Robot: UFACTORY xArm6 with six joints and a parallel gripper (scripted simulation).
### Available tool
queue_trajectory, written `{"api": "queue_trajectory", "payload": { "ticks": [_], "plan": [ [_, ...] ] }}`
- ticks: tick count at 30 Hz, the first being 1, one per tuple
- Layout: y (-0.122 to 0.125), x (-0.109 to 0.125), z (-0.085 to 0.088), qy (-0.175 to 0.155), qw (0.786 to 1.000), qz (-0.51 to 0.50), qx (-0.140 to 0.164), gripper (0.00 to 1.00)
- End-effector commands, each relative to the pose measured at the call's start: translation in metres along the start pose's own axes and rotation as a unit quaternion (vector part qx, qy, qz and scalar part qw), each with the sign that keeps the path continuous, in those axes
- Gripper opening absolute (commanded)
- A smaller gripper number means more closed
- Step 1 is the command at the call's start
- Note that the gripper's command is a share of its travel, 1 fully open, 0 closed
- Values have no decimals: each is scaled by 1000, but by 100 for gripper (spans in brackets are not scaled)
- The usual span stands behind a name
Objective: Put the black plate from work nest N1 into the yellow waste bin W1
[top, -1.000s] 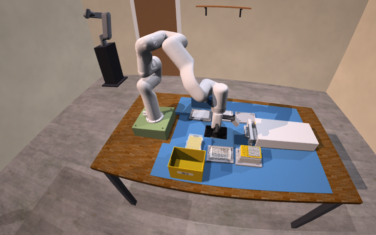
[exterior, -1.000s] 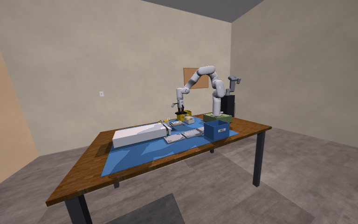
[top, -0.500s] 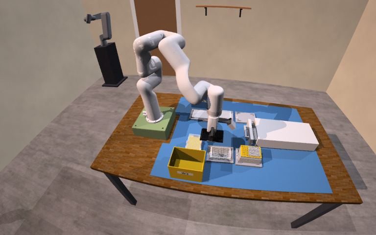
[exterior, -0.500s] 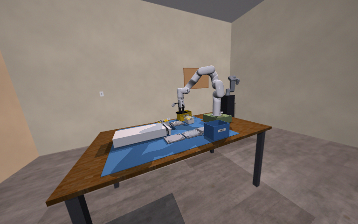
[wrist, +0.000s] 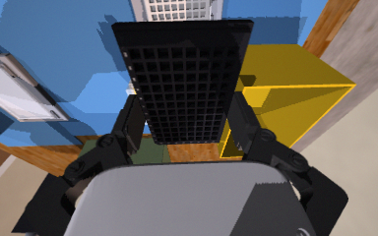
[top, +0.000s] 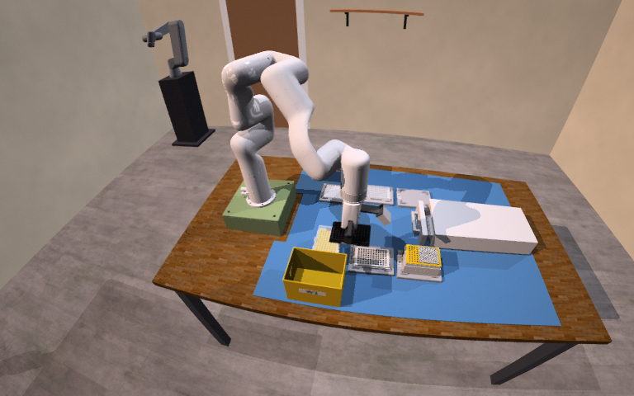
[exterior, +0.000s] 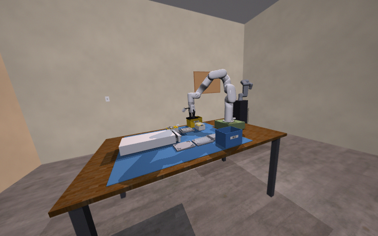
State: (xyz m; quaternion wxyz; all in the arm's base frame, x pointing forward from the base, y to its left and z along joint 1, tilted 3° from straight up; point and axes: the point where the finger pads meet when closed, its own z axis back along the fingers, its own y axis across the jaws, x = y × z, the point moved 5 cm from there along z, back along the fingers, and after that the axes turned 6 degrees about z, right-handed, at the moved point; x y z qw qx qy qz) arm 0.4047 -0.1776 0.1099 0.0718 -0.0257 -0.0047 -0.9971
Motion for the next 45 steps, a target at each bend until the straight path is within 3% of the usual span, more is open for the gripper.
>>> {"api": "queue_trajectory", "payload": {
  "ticks": [1,45],
  "plan": [
    [11,8,2,2,1000,0,1,0],
    [88,74,2,2,1000,0,1,0]
  ]
}}
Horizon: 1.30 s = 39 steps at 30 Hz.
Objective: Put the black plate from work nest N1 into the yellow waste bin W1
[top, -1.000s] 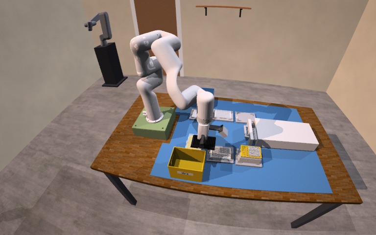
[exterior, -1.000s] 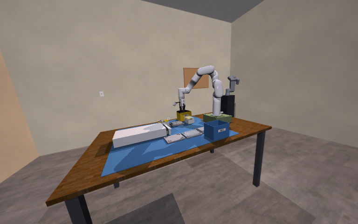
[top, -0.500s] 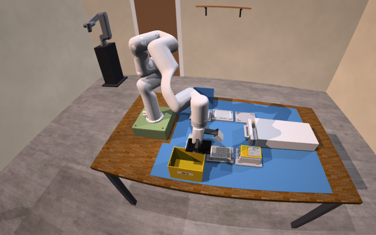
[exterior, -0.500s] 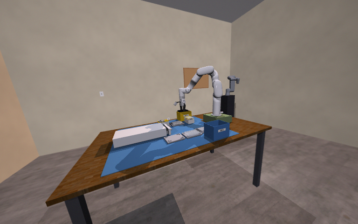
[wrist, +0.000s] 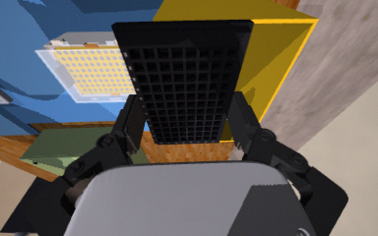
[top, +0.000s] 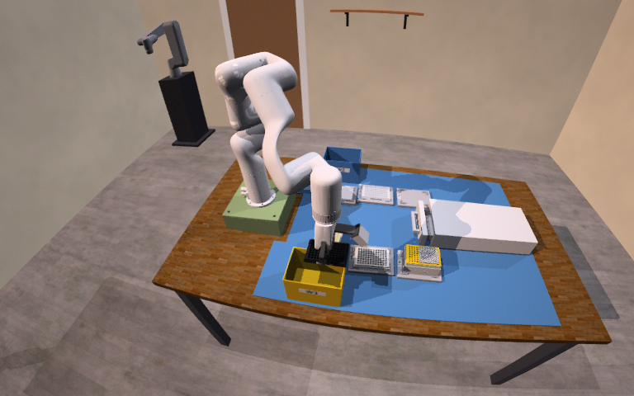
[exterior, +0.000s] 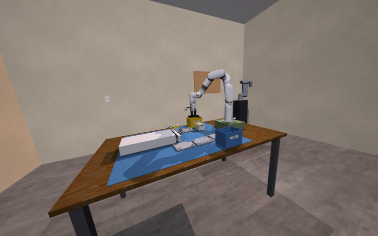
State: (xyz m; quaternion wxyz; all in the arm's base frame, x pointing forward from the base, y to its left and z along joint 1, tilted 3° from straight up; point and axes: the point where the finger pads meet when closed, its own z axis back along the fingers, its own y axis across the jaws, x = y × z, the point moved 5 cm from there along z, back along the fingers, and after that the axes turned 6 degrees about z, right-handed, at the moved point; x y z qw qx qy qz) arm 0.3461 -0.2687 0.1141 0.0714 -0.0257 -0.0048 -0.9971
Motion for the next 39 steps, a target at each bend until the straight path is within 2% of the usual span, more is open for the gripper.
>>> {"api": "queue_trajectory", "payload": {
  "ticks": [1,15,39],
  "plan": [
    [8,5,2,2,1000,0,1,0],
    [36,30,2,2,1000,0,1,0],
    [39,32,2,2,1000,0,1,0]
  ]
}}
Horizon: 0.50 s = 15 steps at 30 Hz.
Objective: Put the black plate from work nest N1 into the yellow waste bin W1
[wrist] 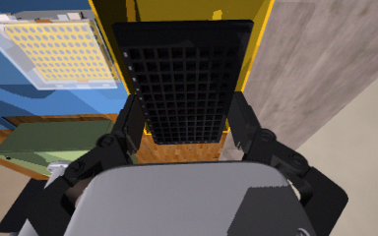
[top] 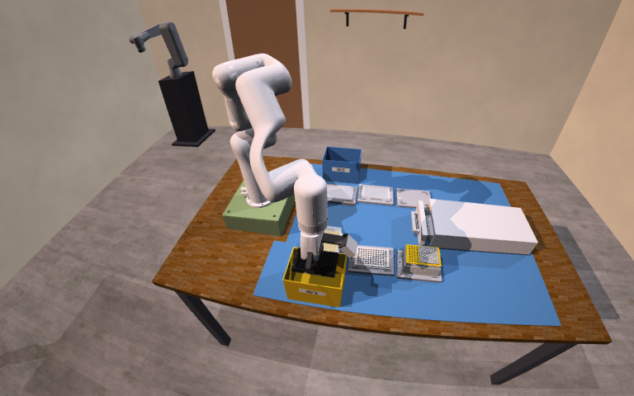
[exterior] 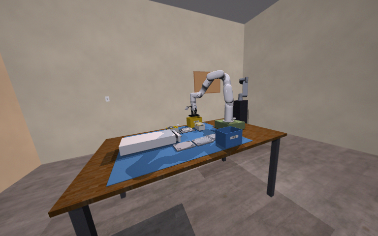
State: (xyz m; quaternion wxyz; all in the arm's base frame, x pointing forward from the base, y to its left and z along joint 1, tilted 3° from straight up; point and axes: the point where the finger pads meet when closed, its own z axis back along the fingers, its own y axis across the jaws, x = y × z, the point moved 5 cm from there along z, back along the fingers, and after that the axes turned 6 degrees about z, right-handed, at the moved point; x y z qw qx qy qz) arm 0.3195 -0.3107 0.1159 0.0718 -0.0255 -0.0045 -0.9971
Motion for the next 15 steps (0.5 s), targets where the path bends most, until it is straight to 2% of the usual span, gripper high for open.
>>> {"api": "queue_trajectory", "payload": {
  "ticks": [1,2,15],
  "plan": [
    [1,-1,2,1,1000,0,2,0],
    [1,-1,2,1,1000,0,2,100],
    [1,-1,2,1,1000,0,2,100]
  ]
}}
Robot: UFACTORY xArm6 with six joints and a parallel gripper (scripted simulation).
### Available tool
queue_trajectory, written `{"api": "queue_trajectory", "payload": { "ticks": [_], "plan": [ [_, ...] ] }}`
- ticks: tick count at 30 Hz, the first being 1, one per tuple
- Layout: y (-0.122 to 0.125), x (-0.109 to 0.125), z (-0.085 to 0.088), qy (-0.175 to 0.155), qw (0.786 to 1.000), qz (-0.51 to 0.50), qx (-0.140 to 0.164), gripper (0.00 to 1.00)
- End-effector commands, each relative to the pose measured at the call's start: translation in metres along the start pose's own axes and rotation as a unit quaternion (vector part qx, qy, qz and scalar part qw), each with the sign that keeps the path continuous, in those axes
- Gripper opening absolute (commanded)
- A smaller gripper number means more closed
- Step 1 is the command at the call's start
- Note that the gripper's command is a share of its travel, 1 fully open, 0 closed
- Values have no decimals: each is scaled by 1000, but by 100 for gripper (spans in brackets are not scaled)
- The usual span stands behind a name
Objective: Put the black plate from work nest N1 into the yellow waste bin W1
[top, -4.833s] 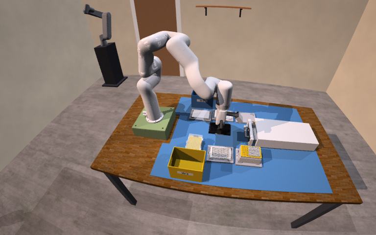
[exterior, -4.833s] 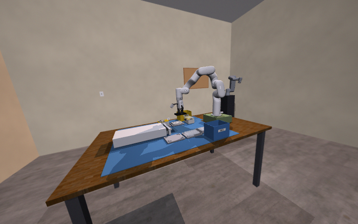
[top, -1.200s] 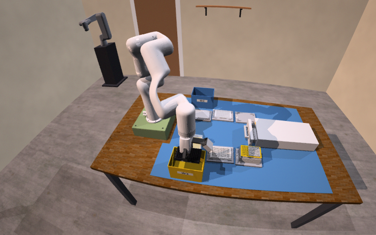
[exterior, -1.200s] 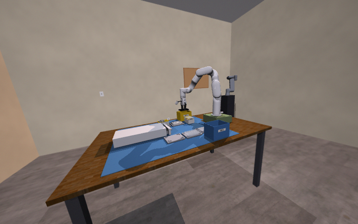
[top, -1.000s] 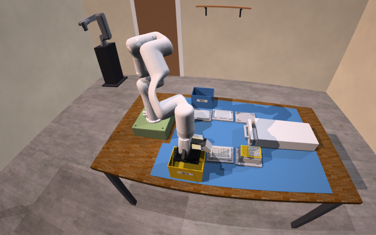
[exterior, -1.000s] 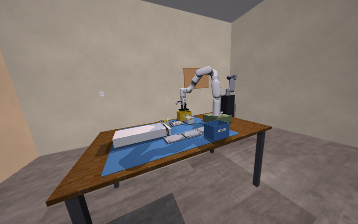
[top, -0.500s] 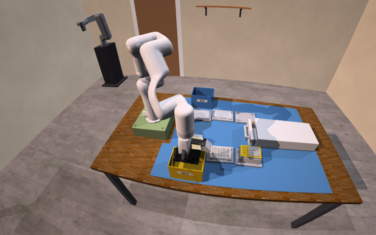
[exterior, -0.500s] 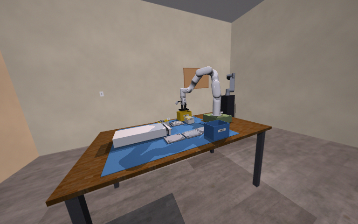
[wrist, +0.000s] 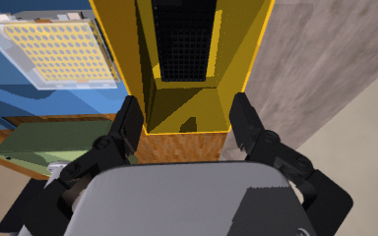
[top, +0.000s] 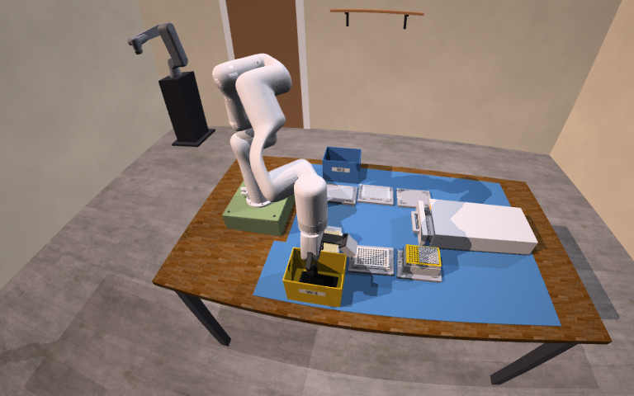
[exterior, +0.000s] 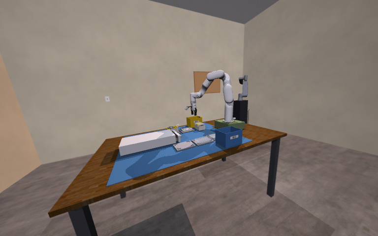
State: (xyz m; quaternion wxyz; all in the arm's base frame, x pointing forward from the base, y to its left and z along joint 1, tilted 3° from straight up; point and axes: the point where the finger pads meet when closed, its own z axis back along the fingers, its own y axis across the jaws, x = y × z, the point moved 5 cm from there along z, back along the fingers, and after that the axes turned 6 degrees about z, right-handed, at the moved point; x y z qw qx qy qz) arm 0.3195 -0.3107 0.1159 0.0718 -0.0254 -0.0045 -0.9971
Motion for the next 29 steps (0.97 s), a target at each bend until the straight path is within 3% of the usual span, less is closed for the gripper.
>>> {"api": "queue_trajectory", "payload": {
  "ticks": [1,15,25,29],
  "plan": [
    [1,-1,2,1,1000,0,2,100],
    [1,-1,2,1,1000,0,2,100],
    [-42,-23,15,1,1000,0,1,100],
    [-42,-23,15,1,1000,0,1,100]
  ]
}}
